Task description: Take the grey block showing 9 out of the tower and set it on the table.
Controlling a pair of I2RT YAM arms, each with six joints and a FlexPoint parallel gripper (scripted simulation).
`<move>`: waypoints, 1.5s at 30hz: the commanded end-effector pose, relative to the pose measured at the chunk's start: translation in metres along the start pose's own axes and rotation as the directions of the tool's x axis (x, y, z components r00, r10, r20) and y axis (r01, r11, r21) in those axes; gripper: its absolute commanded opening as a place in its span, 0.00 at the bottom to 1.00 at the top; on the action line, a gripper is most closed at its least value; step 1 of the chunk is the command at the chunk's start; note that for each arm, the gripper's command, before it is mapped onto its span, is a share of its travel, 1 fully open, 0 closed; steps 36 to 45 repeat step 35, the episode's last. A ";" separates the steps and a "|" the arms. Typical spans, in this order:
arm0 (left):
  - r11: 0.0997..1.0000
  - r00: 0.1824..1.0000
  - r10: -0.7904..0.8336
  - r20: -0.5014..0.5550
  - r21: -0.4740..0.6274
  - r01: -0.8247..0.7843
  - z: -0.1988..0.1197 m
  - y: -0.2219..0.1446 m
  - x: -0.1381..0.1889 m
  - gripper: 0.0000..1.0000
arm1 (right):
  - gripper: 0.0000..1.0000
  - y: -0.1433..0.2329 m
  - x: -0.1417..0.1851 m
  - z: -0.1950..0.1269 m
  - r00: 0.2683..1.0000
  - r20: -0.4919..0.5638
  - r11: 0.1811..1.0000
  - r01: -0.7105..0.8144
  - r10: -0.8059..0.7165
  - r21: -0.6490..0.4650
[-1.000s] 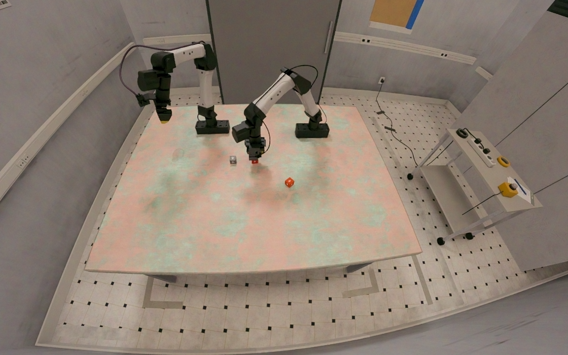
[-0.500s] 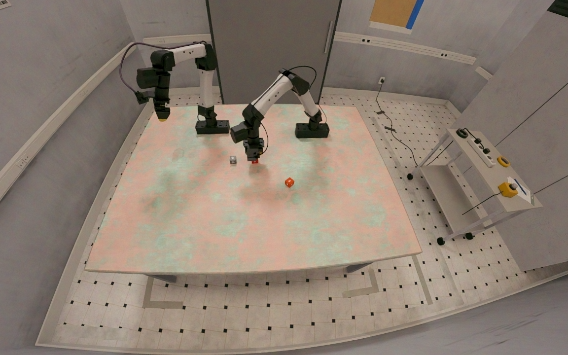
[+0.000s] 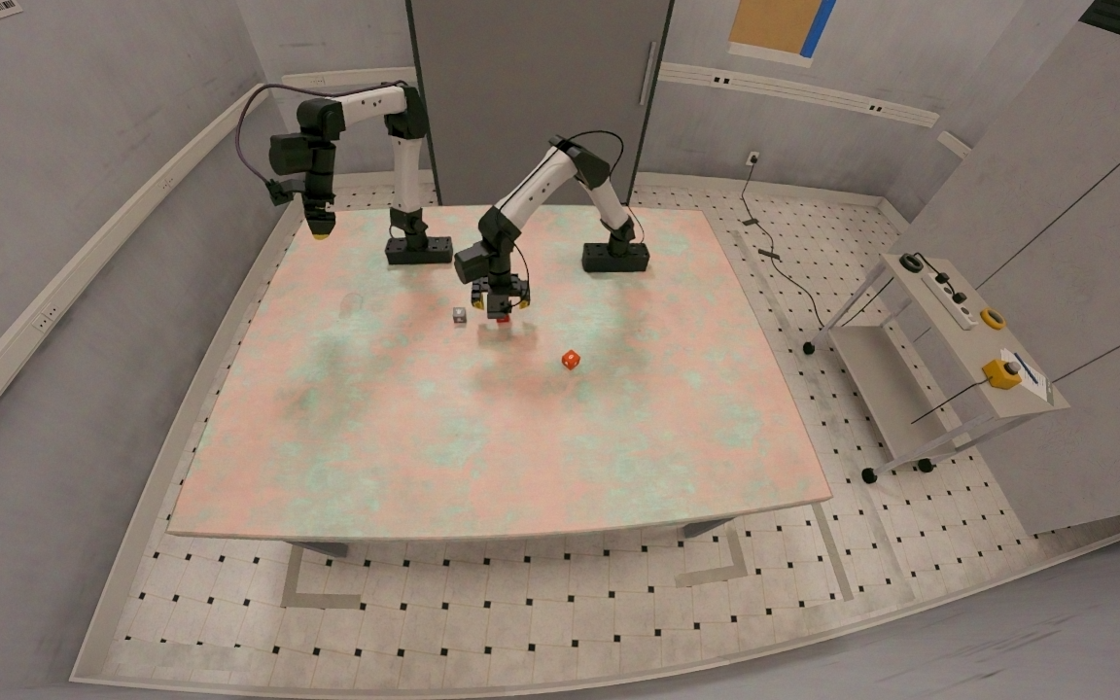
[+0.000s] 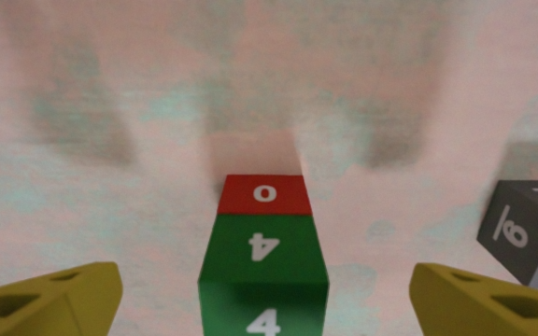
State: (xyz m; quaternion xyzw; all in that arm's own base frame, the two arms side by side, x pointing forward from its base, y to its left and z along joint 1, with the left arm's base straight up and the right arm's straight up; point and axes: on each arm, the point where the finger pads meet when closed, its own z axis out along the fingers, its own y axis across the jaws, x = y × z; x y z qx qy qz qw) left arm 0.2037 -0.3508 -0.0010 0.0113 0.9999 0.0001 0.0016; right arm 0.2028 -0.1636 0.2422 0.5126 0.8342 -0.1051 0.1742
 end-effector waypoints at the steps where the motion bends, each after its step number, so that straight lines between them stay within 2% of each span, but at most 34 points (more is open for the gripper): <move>1: 0.999 0.999 -0.017 0.031 0.052 0.016 -0.030 -0.008 -0.008 1.00 | 1.00 0.002 -0.003 -0.002 1.000 0.009 1.000 -0.007 0.007 -0.008; 4: 0.999 1.000 -0.008 0.027 0.044 0.007 -0.031 -0.006 -0.005 1.00 | 1.00 0.002 -0.003 -0.002 1.000 0.009 1.000 -0.007 0.007 -0.008; 14: 0.999 0.999 -0.012 0.032 0.053 0.010 -0.085 -0.006 -0.004 1.00 | 1.00 0.002 -0.003 -0.002 1.000 0.009 1.000 -0.007 0.007 -0.008; 18: 1.000 1.000 -0.009 0.001 0.003 0.009 -0.065 -0.002 0.000 1.00 | 1.00 0.002 -0.003 -0.002 1.000 0.009 1.000 -0.007 0.007 -0.008; 45: 1.000 1.000 -0.004 0.005 0.008 0.004 -0.068 -0.001 -0.001 1.00 | 1.00 0.001 -0.002 -0.002 1.000 0.009 1.000 -0.005 0.005 -0.006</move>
